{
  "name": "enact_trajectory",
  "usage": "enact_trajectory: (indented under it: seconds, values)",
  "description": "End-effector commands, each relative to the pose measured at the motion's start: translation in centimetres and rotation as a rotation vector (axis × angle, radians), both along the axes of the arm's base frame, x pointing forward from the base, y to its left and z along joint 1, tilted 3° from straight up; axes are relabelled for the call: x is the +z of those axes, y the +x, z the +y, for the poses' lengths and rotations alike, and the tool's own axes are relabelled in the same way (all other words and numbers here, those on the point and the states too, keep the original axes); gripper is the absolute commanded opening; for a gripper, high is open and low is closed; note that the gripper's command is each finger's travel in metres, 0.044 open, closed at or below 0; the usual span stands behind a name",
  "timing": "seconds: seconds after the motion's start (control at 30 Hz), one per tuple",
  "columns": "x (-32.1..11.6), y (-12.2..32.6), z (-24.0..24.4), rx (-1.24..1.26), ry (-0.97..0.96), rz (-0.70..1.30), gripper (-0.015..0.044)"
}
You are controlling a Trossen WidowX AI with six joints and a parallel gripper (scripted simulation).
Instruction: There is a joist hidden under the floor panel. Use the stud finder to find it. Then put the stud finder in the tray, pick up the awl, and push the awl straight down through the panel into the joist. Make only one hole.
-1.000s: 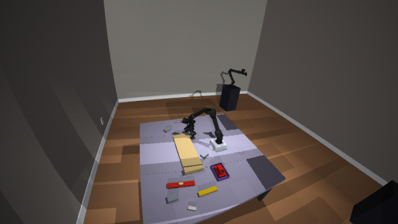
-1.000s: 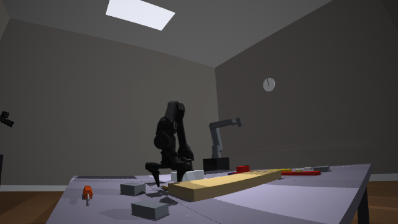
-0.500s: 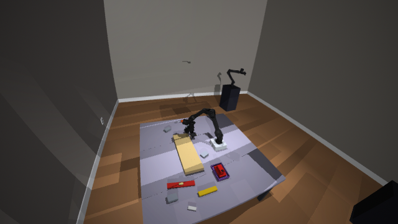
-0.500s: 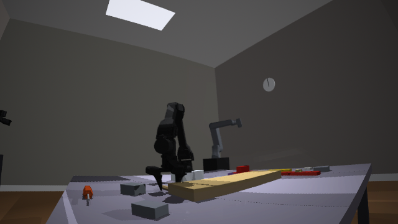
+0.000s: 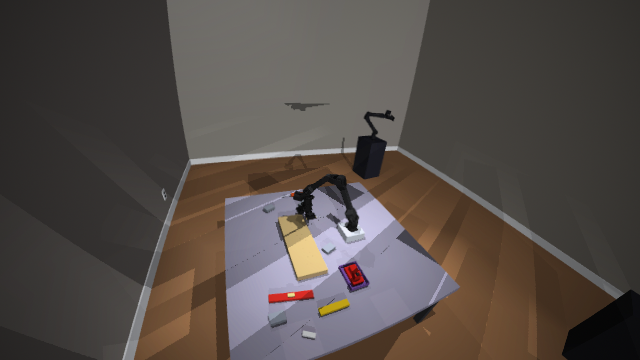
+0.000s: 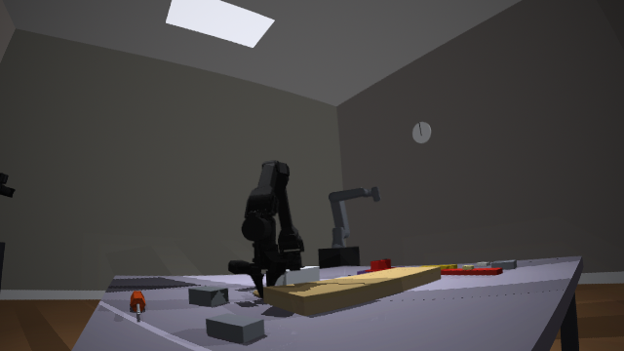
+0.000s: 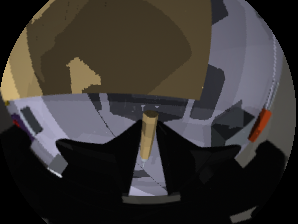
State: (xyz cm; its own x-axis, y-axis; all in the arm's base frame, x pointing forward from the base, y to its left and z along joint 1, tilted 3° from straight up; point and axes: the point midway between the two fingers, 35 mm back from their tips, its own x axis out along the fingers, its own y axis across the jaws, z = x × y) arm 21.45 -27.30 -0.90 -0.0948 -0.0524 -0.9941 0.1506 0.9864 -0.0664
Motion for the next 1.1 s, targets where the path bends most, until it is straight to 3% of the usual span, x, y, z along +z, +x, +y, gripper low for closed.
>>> enact_trajectory:
  seconds: [0.0, 0.53, 0.73, 1.07]
  values:
    - [0.6, 0.1, -0.1, 0.003, 0.000, 0.000, 0.0000]
    - [11.7, 0.4, 0.6, 0.003, 0.000, 0.000, 0.0000]
    - [12.3, 0.4, 0.6, -0.001, -0.028, -0.003, 0.0000]
    - [13.5, 0.6, -0.2, -0.061, -0.288, -0.054, 0.0000]
